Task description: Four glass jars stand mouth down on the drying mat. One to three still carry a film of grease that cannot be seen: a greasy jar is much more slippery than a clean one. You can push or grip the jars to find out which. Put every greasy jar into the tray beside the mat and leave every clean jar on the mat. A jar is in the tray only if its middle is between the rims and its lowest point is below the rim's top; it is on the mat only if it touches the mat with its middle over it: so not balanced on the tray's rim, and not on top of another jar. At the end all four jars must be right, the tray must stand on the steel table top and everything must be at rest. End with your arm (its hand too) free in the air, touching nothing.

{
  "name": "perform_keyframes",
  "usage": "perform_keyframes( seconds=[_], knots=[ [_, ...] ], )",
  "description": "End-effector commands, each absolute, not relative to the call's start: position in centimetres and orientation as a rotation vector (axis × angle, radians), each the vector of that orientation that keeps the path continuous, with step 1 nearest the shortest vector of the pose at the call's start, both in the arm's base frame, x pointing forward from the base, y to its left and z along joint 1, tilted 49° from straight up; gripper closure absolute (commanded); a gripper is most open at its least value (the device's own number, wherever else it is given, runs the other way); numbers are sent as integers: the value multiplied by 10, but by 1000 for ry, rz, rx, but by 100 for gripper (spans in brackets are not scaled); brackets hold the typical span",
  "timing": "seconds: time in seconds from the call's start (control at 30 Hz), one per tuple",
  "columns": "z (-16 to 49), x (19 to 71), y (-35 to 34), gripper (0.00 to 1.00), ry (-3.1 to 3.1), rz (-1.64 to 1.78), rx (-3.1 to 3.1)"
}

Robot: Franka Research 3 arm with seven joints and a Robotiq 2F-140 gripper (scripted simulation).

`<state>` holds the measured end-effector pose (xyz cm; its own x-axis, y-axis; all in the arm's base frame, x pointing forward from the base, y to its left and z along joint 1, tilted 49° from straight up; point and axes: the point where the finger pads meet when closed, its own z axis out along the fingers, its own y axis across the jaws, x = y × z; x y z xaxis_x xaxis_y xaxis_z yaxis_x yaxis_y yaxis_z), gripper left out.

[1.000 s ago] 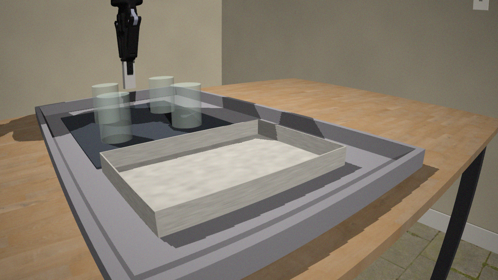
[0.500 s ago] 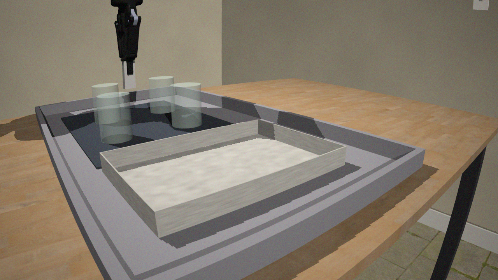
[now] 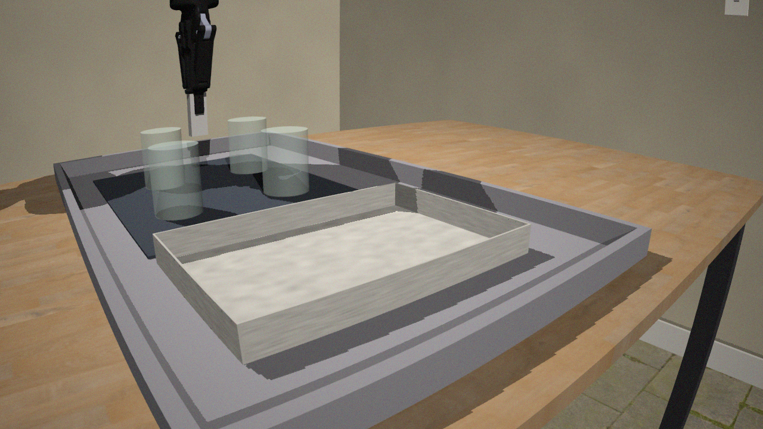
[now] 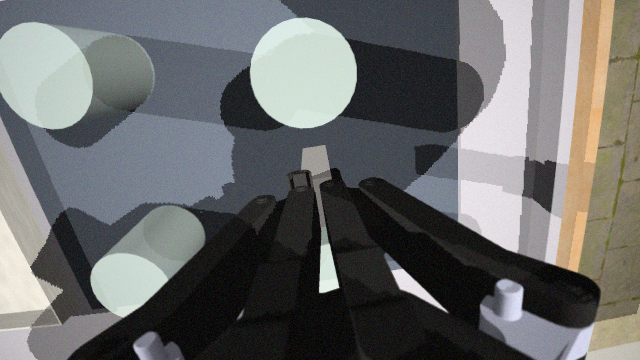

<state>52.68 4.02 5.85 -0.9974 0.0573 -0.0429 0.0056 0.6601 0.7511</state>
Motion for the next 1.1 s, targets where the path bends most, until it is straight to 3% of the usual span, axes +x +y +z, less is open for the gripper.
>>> perform_keyframes(
  seconds=[0.0,0.37,0.4,1.07],
  knots=[
    [59,527,42,100,2804,1274,57],
    [59,527,42,100,2804,1274,57],
    [59,527,42,0,2804,1274,57],
    [59,527,42,0,2804,1274,57]
  ],
)
